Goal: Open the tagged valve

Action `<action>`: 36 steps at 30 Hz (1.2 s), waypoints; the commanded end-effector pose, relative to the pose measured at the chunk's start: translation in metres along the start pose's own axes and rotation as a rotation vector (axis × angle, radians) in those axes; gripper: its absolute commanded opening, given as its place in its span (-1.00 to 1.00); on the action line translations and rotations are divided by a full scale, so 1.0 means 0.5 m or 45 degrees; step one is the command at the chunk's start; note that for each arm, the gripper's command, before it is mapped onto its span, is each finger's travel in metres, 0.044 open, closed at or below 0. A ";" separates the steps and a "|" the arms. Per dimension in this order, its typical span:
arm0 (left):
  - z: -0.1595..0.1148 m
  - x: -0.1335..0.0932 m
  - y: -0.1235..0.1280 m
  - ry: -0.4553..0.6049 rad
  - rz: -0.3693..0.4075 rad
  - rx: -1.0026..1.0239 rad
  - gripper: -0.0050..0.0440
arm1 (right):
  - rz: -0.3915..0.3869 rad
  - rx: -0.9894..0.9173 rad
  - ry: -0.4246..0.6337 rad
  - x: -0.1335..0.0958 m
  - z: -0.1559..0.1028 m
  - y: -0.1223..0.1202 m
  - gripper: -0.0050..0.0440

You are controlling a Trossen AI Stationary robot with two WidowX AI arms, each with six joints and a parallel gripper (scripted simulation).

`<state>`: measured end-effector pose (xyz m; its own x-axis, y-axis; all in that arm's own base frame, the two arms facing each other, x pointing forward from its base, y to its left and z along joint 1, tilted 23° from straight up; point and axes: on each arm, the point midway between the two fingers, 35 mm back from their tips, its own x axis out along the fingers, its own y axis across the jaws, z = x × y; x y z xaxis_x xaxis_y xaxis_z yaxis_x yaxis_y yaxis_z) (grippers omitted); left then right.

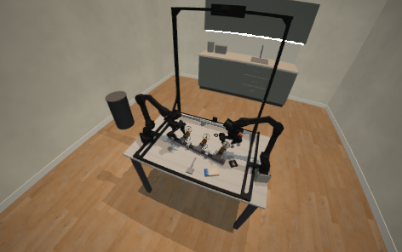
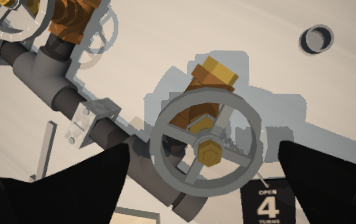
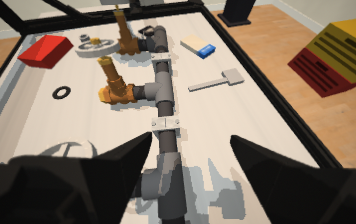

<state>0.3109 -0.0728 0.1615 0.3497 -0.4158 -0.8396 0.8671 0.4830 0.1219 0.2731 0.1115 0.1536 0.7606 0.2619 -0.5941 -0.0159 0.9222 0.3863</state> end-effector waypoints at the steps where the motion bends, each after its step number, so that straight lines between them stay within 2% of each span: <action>1: -0.005 0.012 -0.003 0.011 -0.011 -0.010 0.84 | 0.000 0.000 -0.001 0.000 0.000 0.000 0.84; 27: -0.006 0.089 -0.006 0.010 -0.011 -0.010 0.84 | 0.000 0.000 -0.001 0.000 0.000 0.000 0.84; 36: -0.006 0.092 -0.006 0.010 -0.010 -0.010 0.84 | 0.000 0.000 -0.001 0.000 0.000 0.000 0.84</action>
<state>0.3233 -0.0912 0.1228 0.3414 -0.4163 -0.8427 0.8689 0.4817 0.1141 0.2731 0.1115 0.1536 0.7606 0.2619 -0.5941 -0.0159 0.9222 0.3863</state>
